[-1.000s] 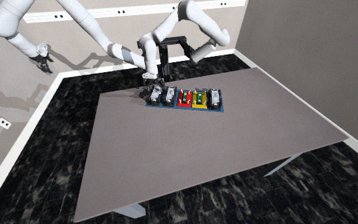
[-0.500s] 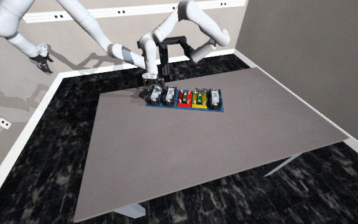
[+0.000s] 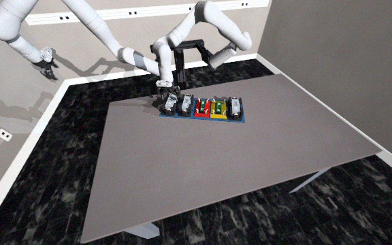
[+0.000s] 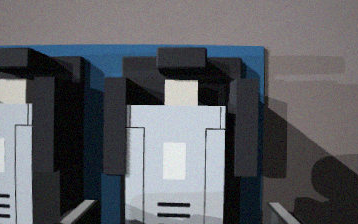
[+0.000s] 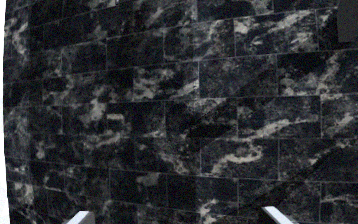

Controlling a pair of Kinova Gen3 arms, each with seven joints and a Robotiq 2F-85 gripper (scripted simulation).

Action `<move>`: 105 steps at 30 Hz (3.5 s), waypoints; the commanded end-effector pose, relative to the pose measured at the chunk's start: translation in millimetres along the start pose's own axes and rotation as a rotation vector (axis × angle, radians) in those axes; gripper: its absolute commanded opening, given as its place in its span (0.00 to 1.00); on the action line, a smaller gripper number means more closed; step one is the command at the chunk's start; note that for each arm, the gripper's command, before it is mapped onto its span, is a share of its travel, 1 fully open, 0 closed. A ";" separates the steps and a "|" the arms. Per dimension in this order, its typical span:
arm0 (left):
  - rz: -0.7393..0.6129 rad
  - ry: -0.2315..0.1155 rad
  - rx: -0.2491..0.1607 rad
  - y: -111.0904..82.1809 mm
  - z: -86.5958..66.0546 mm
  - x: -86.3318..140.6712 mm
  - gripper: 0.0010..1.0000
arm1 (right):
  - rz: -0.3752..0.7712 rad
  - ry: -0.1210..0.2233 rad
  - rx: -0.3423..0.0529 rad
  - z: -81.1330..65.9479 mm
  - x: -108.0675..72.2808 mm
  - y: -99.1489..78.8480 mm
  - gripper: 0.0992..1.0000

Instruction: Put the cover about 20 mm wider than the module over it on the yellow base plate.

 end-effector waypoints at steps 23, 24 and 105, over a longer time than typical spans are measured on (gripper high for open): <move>0.004 -0.002 0.003 -0.7 7.0 -0.3 1.00 | 0.001 0.000 -0.001 -0.4 -0.4 0.1 1.00; 0.004 -0.002 0.003 -0.7 7.0 -0.3 1.00 | 0.001 0.000 -0.001 -0.4 -0.4 0.1 1.00; 0.003 -0.002 0.003 -0.4 29.4 -1.6 1.00 | 0.001 0.000 -0.001 -0.4 -0.4 0.1 1.00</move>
Point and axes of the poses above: on each arm, the point where the finger pads meet when closed, its own z axis out along the fingers, its own x axis across the jaws, y = z × x, the point moved 3 cm from there along -z, back along the fingers, and after that the axes turned 12 degrees about -z, right-handed, at the moved point
